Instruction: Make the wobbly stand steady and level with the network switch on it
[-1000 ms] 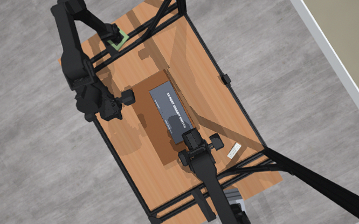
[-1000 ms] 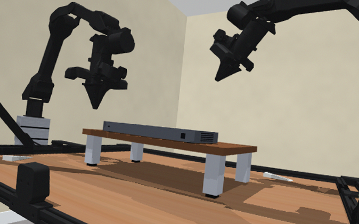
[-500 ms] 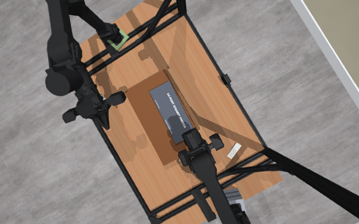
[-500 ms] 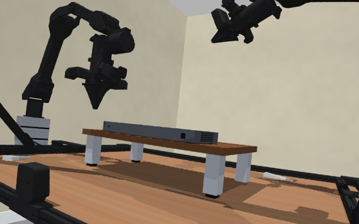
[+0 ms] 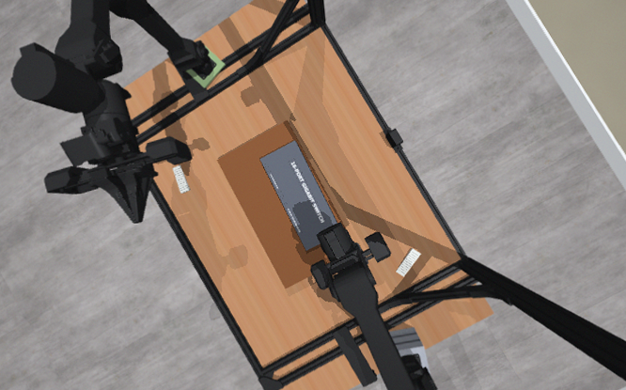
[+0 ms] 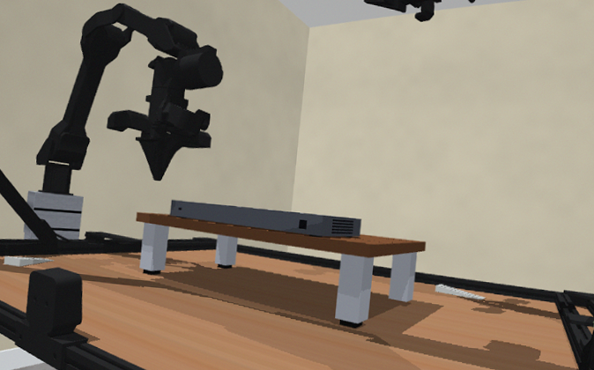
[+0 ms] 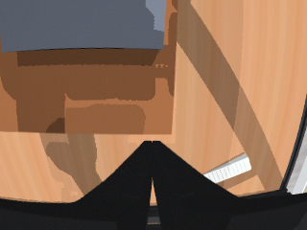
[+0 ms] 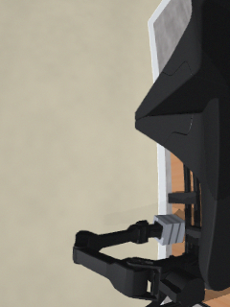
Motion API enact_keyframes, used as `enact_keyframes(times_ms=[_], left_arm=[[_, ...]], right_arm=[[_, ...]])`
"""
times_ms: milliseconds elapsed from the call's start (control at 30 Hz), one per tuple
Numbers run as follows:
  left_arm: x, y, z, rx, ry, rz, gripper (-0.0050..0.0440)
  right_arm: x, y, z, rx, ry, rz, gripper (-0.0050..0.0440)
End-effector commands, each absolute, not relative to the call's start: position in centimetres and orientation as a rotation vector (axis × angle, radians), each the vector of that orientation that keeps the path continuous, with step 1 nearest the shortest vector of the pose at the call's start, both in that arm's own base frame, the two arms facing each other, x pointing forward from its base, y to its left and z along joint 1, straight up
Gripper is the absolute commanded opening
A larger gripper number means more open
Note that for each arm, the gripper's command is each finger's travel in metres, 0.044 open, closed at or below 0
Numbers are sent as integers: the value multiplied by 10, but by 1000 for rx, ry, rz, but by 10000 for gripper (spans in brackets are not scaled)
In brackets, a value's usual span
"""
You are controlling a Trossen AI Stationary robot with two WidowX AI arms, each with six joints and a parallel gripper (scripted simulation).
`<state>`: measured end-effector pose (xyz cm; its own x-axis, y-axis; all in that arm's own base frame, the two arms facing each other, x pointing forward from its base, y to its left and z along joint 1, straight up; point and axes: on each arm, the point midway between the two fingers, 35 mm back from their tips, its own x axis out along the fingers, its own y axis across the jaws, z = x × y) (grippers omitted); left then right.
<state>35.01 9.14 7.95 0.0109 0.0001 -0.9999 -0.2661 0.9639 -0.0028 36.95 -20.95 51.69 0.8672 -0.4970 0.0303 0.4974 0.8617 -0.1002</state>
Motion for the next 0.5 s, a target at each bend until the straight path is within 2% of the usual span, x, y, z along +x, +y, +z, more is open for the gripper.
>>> enact_keyframes(times_ms=[0,267,467], left_arm=[[350,91,79,-212,1550,210,0],[350,91,79,-212,1550,210,0],[350,91,79,-212,1550,210,0]], right_arm=[[361,-204,544,-125,-101,-525,0],[316,-179,636,-191,-446,-526,0],[316,-179,636,-191,-446,-526,0]])
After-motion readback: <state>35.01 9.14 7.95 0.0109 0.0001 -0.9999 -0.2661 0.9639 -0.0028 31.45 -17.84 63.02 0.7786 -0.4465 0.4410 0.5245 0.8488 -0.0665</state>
